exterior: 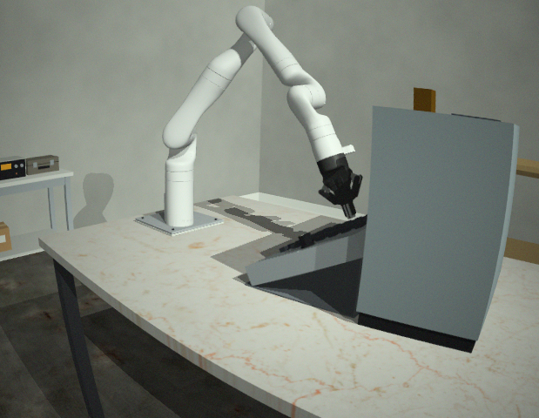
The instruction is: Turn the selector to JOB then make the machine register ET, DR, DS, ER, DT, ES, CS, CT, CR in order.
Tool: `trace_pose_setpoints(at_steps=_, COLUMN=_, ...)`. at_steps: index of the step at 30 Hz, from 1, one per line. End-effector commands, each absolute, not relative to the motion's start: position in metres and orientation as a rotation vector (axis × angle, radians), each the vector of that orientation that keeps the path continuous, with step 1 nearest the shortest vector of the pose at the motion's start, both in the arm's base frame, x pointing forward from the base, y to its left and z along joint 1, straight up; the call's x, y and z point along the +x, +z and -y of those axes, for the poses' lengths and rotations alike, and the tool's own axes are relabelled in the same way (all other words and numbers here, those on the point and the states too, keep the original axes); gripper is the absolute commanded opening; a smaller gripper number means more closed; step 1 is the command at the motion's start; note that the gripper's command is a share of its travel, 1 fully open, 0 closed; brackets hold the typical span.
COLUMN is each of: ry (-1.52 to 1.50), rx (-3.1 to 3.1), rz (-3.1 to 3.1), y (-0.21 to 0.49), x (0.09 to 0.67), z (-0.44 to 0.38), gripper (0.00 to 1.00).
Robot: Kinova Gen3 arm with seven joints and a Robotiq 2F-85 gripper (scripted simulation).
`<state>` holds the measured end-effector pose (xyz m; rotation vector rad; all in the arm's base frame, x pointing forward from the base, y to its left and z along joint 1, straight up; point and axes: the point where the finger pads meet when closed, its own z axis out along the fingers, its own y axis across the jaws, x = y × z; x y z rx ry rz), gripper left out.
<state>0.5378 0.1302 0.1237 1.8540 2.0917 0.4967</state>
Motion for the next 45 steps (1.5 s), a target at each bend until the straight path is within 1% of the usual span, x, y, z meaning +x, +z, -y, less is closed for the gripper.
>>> trace_pose_setpoints(at_steps=1, ry=0.5, rx=1.849, rz=-2.088, y=0.1222, x=0.5415, z=-0.1295, gripper=0.1)
trace_pose_setpoints(at_steps=45, ry=0.496, rx=1.849, rz=-2.093, y=0.1159, x=0.5428, z=-0.1307, gripper=0.1)
